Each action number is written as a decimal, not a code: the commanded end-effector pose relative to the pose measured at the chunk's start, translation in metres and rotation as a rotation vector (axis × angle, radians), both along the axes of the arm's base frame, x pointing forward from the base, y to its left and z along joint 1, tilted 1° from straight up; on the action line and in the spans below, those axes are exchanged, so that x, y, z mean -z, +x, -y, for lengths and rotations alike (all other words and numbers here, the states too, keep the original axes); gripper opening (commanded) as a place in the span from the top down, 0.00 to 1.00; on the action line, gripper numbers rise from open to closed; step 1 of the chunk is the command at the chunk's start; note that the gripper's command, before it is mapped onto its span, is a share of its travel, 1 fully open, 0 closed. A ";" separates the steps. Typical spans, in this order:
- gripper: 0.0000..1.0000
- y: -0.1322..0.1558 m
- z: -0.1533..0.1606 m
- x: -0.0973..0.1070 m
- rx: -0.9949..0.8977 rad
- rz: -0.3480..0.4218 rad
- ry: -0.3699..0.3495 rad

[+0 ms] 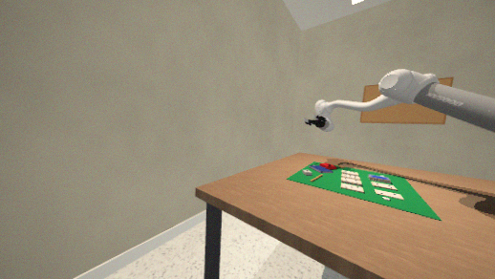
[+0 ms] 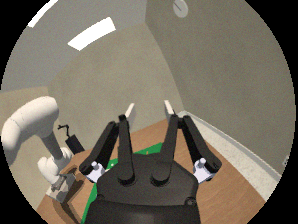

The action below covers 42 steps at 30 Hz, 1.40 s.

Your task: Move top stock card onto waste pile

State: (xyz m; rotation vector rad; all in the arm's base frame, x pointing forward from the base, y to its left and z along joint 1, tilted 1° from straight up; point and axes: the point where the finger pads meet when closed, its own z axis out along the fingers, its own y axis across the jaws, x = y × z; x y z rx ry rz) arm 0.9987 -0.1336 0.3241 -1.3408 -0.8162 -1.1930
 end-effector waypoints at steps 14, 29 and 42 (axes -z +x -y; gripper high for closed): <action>0.55 0.000 0.000 0.000 0.000 0.000 0.000; 0.00 -0.051 -0.078 0.084 0.030 -0.485 -0.279; 0.00 -0.158 -0.107 0.171 0.182 -0.937 -0.654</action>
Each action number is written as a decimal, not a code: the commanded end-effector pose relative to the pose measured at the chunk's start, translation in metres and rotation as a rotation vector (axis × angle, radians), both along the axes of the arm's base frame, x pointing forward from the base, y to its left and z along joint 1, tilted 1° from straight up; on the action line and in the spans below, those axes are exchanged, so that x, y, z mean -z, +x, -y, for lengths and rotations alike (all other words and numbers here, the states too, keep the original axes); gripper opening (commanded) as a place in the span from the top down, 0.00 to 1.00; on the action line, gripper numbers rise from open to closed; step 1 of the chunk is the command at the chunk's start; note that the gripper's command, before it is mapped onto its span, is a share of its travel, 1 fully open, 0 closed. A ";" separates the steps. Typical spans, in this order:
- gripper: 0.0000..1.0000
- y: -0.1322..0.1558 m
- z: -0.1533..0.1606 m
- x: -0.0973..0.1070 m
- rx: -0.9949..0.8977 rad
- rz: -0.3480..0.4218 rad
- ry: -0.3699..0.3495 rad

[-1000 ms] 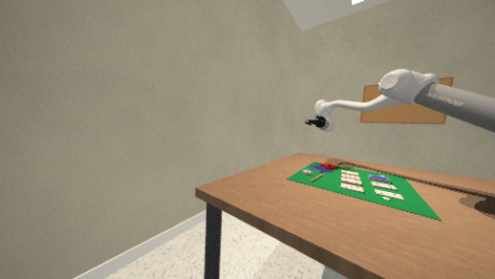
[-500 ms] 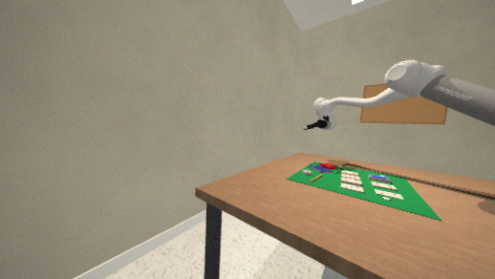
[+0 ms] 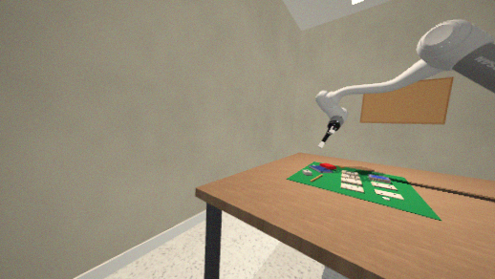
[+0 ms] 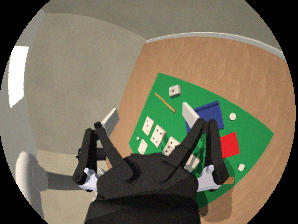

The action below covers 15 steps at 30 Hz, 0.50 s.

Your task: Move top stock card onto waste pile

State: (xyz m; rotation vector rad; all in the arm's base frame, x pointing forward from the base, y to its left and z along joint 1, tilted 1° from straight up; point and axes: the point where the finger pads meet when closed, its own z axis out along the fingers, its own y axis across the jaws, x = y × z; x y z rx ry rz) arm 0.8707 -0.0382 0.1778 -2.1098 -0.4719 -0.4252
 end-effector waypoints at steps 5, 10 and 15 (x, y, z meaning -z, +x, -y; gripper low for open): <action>0.00 -0.097 -0.004 0.061 0.118 -0.264 -0.352; 0.00 -0.130 0.003 0.074 0.159 -0.316 -0.466; 0.00 -0.188 0.021 0.093 0.230 -0.362 -0.654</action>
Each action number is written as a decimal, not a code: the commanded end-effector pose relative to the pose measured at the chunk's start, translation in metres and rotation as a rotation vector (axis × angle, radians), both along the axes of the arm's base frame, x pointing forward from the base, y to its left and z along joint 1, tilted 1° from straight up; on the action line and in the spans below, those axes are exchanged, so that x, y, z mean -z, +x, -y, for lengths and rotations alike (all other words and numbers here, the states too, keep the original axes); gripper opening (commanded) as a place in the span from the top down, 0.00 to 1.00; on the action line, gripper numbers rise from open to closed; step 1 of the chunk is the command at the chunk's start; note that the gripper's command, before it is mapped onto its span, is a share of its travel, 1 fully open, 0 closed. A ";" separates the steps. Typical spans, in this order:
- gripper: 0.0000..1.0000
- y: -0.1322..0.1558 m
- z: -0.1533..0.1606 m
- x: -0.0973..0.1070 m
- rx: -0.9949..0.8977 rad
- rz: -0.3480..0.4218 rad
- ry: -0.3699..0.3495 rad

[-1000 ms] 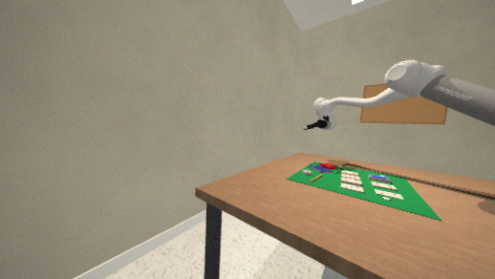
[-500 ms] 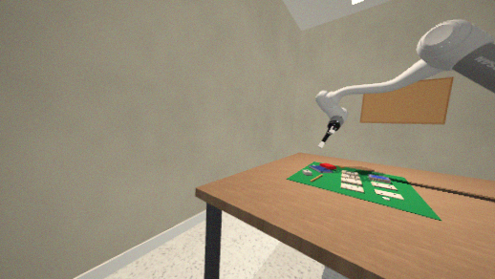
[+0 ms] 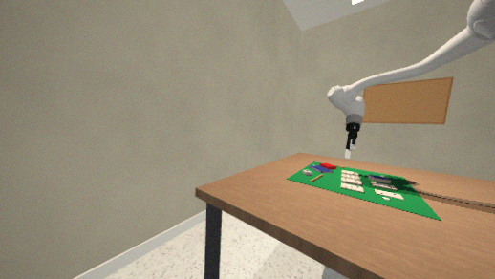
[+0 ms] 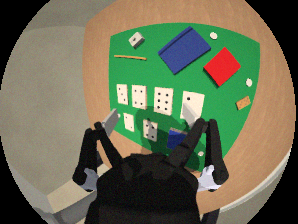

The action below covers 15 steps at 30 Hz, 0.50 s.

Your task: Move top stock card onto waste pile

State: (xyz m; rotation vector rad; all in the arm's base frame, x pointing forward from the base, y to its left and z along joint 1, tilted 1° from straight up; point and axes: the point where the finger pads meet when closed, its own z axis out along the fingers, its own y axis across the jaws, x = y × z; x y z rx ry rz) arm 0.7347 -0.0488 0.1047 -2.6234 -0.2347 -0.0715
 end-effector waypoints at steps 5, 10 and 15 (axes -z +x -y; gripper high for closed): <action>0.00 -0.096 0.028 0.029 0.090 -0.060 -0.339; 0.00 -0.125 0.041 0.033 0.112 -0.046 -0.441; 0.00 -0.149 0.050 0.034 0.128 -0.021 -0.522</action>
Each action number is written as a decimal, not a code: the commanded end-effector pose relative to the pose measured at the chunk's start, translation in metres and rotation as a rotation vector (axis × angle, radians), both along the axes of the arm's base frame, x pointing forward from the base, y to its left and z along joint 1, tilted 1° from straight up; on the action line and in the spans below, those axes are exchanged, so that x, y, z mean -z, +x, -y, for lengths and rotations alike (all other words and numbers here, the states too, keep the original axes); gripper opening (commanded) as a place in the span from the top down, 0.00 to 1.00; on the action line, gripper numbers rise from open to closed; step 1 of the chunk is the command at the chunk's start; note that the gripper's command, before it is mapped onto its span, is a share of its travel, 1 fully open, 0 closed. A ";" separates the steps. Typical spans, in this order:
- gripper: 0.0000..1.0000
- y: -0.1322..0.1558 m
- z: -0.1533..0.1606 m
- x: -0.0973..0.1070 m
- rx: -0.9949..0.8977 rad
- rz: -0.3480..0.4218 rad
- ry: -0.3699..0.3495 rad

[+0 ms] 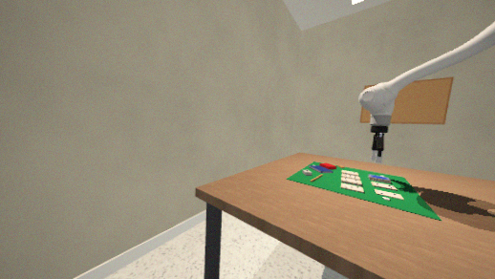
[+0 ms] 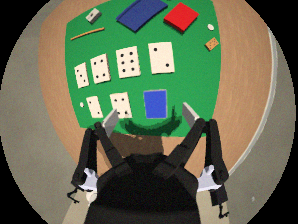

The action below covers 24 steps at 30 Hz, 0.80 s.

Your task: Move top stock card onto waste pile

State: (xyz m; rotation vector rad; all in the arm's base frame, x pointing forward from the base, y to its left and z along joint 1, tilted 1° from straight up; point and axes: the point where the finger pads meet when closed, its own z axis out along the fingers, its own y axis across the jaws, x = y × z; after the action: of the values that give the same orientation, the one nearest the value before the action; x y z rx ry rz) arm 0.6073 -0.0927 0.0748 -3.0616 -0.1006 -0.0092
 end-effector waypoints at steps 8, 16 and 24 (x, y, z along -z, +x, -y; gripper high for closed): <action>0.00 -0.022 0.007 0.004 0.014 0.016 -0.097; 0.00 -0.022 0.007 0.004 0.014 0.016 -0.097; 0.50 -0.022 0.007 0.004 0.014 0.016 -0.097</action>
State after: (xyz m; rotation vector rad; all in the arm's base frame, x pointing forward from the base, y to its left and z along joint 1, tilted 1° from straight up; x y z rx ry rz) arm 0.5856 -0.1011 0.0721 -3.1537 -0.0730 -0.0239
